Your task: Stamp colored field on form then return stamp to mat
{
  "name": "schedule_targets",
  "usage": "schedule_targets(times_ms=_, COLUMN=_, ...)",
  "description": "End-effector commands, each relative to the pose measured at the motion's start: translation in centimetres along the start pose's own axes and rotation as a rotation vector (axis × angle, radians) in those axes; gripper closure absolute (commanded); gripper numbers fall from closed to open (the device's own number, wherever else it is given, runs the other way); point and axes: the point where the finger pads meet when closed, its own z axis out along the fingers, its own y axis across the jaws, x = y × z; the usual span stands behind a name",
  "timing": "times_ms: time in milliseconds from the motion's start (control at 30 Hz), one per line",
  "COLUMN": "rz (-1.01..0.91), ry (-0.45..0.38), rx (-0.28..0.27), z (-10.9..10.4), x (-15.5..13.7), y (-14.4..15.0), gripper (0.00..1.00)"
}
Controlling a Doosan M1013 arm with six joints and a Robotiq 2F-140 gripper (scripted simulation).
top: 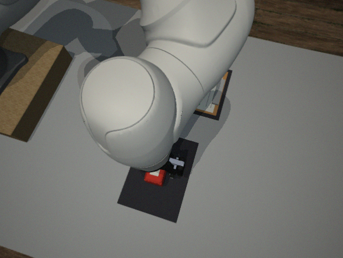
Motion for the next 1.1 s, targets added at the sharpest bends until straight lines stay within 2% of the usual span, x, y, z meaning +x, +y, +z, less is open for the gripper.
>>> schedule_targets(times_ms=0, rz=0.0, ry=0.0, rx=0.0, z=0.33, x=0.0, y=0.01, gripper=0.5)
schedule_targets(times_ms=500, rz=0.0, ry=0.0, rx=0.0, z=0.42, x=0.0, y=0.01, gripper=0.5)
schedule_targets(times_ms=533, rz=0.0, ry=0.0, rx=0.0, z=0.42, x=0.0, y=0.01, gripper=0.84)
schedule_targets(times_ms=1067, rz=0.0, ry=0.0, rx=0.0, z=0.42, x=0.0, y=0.01, gripper=0.84)
